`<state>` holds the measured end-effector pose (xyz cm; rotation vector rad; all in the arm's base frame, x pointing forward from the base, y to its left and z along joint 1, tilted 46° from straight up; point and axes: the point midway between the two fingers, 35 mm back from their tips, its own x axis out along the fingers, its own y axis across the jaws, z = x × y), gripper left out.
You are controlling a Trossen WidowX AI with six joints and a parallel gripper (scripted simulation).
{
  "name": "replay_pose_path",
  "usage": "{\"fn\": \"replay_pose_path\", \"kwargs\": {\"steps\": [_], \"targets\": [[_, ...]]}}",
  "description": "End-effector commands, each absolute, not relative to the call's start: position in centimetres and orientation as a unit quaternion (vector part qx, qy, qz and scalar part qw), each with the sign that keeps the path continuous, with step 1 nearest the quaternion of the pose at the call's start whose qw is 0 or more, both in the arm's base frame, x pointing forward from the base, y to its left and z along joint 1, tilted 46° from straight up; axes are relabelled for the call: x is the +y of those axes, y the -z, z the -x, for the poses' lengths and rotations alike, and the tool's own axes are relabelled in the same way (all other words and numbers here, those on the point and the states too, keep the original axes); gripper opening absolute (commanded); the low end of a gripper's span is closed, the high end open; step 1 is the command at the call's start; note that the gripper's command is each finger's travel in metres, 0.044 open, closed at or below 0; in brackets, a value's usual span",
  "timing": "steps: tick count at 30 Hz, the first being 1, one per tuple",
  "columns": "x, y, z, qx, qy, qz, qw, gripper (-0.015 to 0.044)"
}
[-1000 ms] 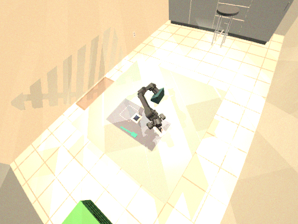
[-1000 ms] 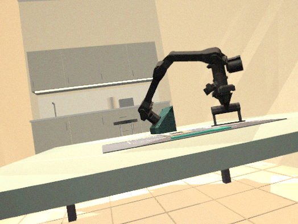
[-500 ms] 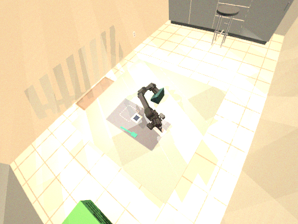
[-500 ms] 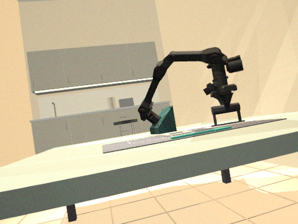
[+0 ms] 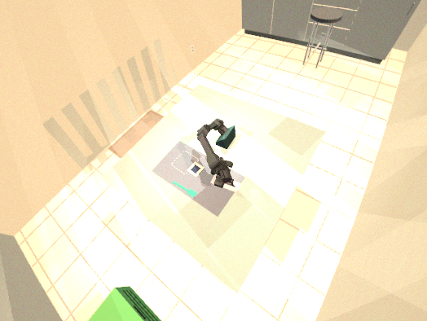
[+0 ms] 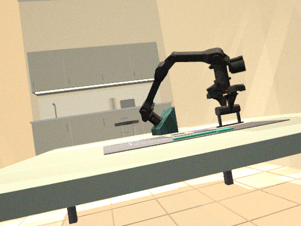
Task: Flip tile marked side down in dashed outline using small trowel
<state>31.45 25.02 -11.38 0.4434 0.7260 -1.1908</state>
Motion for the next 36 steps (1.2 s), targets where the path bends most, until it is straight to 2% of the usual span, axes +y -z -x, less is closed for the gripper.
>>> {"fn": "replay_pose_path", "kwargs": {"steps": [1, 8, 13, 14, 32, 36], "targets": [[25.0, 11.4, -31.4, 0.361, 0.525, -0.160, 0.754, 0.0130], [25.0, 11.4, -31.4, 0.380, 0.511, -0.133, 0.759, 0.0130], [25.0, 11.4, -31.4, 0.380, 0.511, -0.133, 0.759, 0.0261], [25.0, 11.4, -31.4, 0.380, 0.511, -0.133, 0.759, 0.0270], [25.0, 11.4, -31.4, 0.380, 0.511, -0.133, 0.759, 0.0270], [26.9, 9.2, -30.7, 0.381, 0.510, -0.133, 0.760, 0.0270]]}}
